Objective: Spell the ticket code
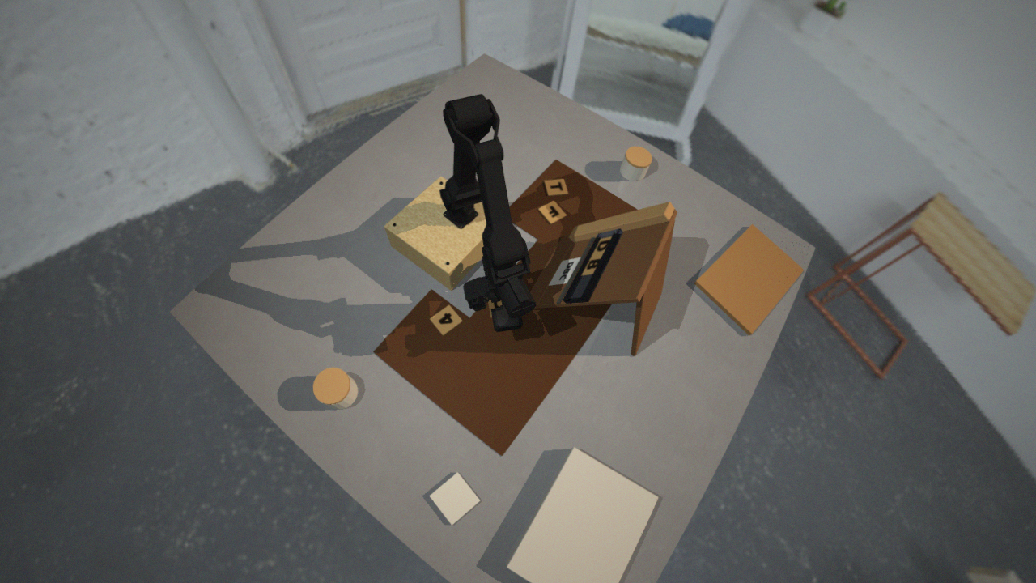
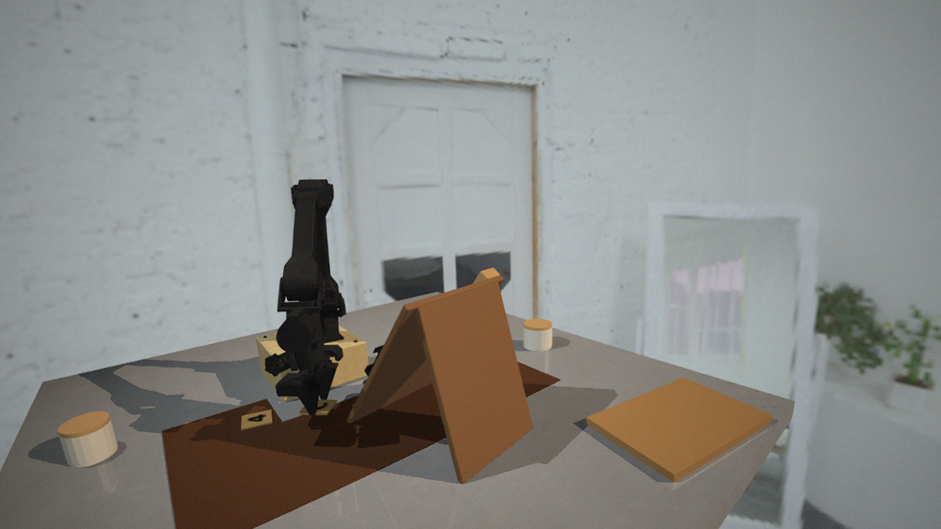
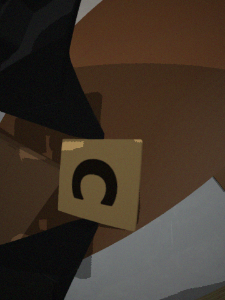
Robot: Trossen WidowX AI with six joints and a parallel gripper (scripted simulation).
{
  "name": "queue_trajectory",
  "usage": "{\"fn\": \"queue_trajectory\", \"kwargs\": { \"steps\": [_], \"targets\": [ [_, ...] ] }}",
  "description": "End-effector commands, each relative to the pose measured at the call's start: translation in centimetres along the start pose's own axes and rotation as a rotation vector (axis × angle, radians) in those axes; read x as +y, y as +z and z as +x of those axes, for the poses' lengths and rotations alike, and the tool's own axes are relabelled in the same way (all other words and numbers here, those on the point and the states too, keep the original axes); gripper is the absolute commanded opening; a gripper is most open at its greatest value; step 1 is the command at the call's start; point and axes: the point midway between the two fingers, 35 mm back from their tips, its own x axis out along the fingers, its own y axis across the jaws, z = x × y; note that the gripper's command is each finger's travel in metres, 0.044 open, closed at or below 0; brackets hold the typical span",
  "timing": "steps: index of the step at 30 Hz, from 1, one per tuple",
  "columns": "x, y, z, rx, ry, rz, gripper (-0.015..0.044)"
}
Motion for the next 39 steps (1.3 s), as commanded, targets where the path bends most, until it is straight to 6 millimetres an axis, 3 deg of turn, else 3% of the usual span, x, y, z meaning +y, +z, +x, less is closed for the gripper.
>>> {"fn": "queue_trajectory", "kwargs": {
  "steps": [1,21,39],
  "targets": [
    [0.8,-0.4,-0.2,0.034,0.030,-0.099,0.0000],
    [4.6,-2.5,-2.0,0.140,0.251,-0.671,0.0000],
    [7.7,-4.2,-4.4,0.124,0.500,-1.195,0.0000]
  ]
}}
